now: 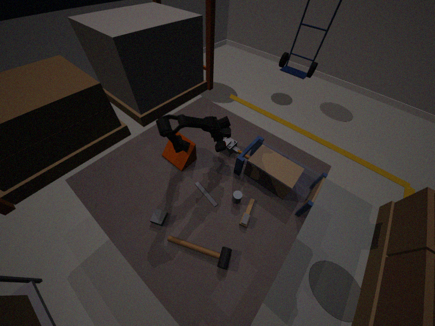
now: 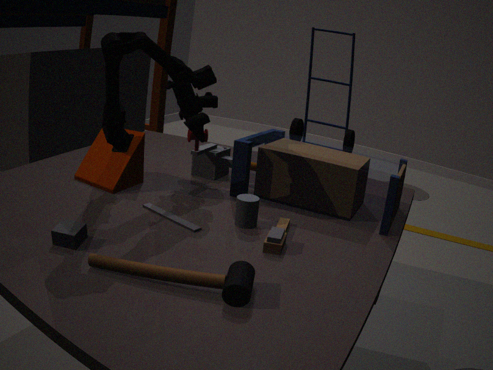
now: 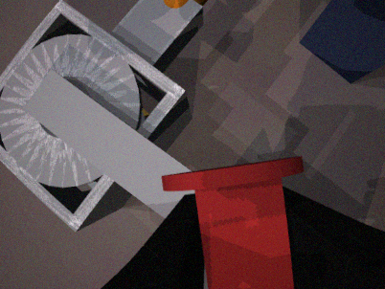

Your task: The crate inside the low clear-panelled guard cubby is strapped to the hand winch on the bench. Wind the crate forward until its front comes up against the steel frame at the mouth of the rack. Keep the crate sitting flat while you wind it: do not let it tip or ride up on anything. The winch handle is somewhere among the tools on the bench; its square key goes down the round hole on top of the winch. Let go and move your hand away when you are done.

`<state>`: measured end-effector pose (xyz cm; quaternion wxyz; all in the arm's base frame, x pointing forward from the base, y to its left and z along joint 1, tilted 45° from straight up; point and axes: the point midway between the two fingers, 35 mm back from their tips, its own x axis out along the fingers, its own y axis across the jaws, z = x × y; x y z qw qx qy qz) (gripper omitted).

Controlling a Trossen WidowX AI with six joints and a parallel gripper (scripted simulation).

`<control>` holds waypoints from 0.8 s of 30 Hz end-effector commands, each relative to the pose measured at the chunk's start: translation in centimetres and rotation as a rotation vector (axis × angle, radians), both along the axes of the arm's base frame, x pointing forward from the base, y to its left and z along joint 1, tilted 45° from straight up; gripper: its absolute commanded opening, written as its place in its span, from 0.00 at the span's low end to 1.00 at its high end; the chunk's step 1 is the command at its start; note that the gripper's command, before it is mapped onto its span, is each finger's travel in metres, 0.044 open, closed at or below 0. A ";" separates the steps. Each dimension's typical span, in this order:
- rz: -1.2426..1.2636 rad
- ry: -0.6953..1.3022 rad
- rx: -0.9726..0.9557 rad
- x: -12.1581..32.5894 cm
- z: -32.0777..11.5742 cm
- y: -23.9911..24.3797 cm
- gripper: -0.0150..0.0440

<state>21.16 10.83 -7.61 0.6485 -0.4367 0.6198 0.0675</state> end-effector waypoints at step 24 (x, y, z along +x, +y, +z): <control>-0.007 -0.025 -0.006 4.4 -0.9 0.2 0.25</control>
